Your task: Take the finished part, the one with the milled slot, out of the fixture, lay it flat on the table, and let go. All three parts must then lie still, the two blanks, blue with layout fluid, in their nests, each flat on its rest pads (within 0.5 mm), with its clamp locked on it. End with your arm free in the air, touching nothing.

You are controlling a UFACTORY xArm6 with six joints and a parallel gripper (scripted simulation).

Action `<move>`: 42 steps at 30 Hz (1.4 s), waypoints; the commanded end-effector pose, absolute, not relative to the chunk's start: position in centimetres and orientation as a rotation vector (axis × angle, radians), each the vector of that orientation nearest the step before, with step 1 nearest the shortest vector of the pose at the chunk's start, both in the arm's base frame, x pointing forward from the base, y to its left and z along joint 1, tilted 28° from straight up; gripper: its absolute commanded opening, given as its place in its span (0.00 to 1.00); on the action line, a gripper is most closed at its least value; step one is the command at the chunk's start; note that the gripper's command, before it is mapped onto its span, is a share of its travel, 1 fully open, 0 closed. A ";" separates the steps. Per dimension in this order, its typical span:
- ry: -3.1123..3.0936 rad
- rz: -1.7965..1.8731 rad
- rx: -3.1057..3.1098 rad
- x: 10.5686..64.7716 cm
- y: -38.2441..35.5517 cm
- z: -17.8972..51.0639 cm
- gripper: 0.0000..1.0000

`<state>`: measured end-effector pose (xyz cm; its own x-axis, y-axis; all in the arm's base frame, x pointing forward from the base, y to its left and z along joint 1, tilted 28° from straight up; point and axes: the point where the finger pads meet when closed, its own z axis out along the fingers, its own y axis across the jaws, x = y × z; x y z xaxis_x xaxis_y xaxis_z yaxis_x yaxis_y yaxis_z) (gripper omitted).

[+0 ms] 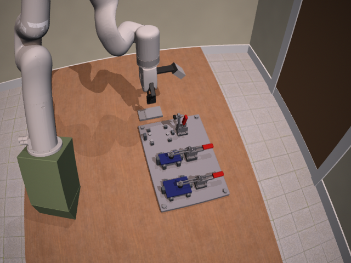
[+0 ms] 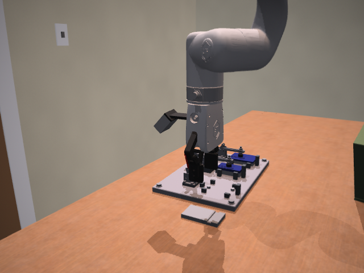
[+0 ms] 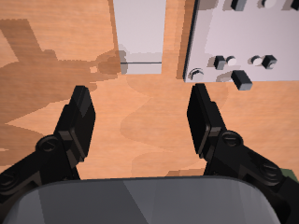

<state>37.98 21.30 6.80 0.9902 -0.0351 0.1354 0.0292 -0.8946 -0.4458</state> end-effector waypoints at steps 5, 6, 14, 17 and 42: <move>0.004 -0.196 -2.671 38.0 21.3 7.0 0.81; 0.004 -0.196 -2.671 38.0 21.3 7.0 0.81; 0.004 -0.196 -2.671 38.1 21.3 7.0 0.81; 0.004 -0.196 -2.671 38.0 21.3 7.0 0.81; 0.004 -0.196 -2.671 37.4 19.2 11.1 0.81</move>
